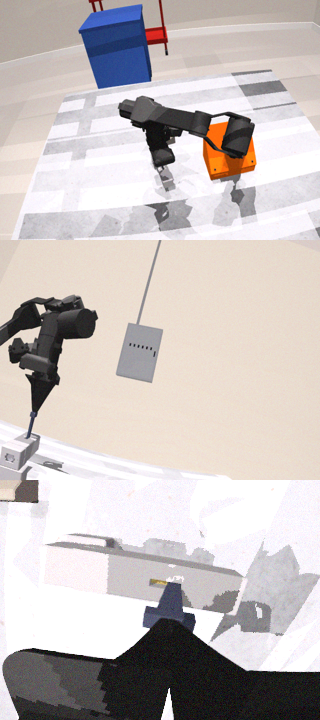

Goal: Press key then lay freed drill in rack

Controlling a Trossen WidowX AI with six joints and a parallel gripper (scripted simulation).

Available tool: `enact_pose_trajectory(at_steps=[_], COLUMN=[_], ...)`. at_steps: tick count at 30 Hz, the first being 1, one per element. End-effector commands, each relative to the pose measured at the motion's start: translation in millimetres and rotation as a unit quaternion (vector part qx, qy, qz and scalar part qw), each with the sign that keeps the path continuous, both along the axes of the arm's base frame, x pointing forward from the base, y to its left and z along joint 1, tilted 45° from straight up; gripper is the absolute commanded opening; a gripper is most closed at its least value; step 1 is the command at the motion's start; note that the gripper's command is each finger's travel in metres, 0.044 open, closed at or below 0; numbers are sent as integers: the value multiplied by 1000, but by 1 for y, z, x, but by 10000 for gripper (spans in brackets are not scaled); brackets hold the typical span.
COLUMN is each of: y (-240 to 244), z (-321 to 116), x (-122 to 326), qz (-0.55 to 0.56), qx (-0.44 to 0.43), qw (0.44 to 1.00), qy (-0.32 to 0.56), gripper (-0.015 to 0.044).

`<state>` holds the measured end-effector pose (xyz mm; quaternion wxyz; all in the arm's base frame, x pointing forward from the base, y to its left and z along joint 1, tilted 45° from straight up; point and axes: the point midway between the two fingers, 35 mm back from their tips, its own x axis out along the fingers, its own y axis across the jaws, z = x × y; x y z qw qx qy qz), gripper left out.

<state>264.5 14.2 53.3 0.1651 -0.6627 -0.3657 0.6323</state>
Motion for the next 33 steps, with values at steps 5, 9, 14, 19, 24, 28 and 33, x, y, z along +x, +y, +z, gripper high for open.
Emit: enact_pose_trajectory(at_steps=[5,9,14,19,24,28,33], y=[9,10,11,13,14,15,16], z=[-9,-10,-11,-12,-12,-13,-14], x=[-8,-9,-9,-10,-10,-10,-10], qz=[9,9,9,9,9,9,9], qx=[3,4,4,4,4,4,4], qw=[1000,1000,1000,1000,1000,1000,1000], qy=[13,13,13,13,13,13,13], gripper=[0,0,0,0,0,0,0])
